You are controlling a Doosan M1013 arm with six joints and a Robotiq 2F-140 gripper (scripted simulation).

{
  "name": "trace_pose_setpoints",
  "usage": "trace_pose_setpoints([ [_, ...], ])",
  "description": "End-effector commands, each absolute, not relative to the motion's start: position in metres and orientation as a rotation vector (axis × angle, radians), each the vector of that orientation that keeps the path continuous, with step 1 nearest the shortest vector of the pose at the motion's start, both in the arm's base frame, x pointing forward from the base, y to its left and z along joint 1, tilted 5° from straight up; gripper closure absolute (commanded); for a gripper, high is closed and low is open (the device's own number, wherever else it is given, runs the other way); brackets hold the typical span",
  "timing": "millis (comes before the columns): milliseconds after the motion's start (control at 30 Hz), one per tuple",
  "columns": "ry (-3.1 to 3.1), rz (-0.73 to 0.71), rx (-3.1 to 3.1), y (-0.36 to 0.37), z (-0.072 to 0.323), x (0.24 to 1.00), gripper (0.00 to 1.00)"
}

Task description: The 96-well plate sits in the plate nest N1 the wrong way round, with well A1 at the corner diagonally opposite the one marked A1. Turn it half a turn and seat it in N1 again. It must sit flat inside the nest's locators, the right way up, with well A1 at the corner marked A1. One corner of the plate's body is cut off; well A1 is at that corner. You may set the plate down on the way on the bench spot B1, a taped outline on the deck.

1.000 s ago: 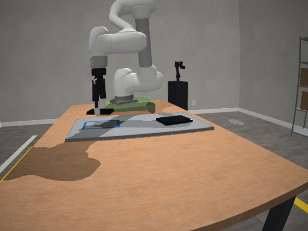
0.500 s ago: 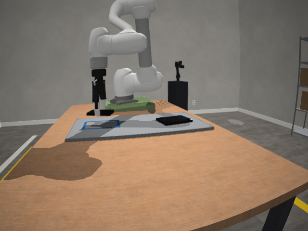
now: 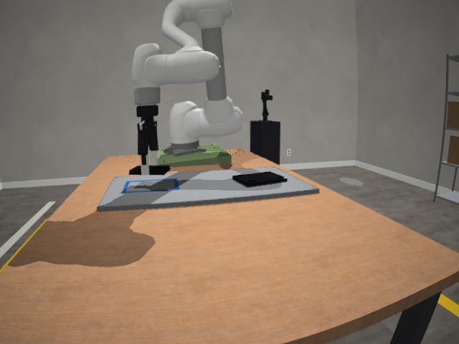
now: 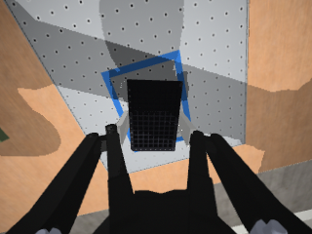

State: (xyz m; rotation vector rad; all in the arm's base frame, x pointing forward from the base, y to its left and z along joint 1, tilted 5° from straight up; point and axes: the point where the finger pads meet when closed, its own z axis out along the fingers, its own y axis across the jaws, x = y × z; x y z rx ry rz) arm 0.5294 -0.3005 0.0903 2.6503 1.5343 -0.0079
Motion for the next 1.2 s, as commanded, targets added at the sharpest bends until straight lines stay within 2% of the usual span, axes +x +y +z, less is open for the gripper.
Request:
trace_pose_setpoints([
  [0, 1.534, -0.008, 2.65, -0.301, 0.089, 0.529, 1.0],
  [1167, 1.534, -0.008, 2.65, -0.302, 0.068, 0.53, 1.0],
])
